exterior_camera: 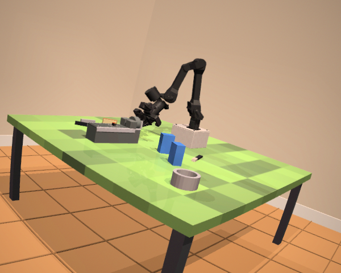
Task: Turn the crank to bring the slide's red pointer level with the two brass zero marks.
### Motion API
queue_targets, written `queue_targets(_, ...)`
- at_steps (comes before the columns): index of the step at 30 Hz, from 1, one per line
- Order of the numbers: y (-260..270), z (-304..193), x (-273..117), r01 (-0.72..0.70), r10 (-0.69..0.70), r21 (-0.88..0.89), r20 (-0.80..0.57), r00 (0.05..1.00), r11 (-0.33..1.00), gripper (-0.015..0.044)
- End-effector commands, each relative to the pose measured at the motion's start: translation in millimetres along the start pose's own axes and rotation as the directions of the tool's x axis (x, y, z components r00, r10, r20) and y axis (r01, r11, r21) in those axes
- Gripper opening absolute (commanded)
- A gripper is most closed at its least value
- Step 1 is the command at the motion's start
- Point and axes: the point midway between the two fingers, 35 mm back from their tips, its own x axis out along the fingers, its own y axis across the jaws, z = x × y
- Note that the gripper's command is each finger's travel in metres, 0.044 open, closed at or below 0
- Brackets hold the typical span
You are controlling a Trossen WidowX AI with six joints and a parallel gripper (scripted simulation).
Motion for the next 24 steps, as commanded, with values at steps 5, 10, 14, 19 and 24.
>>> queue_targets(5,0.7,-3.5,3.6,0.001,-0.001,-0.004,-0.003,1.000,1.000,0.0000)
queue_targets(10,1.3,-5.0,5.1,0.001,-0.001,-0.004,-0.003,1.000,1.000,0.0000)
queue_targets(14,1.9,-6.2,6.3,0.001,-0.001,-0.004,-0.003,1.000,1.000,0.0000)
queue_targets(19,2.8,-7.7,7.7,0.001,-0.001,-0.004,-0.003,1.000,1.000,0.0000)
queue_targets(24,3.8,-9.1,9.1,0.000,0.000,-0.004,-0.003,1.000,1.000,0.0000)
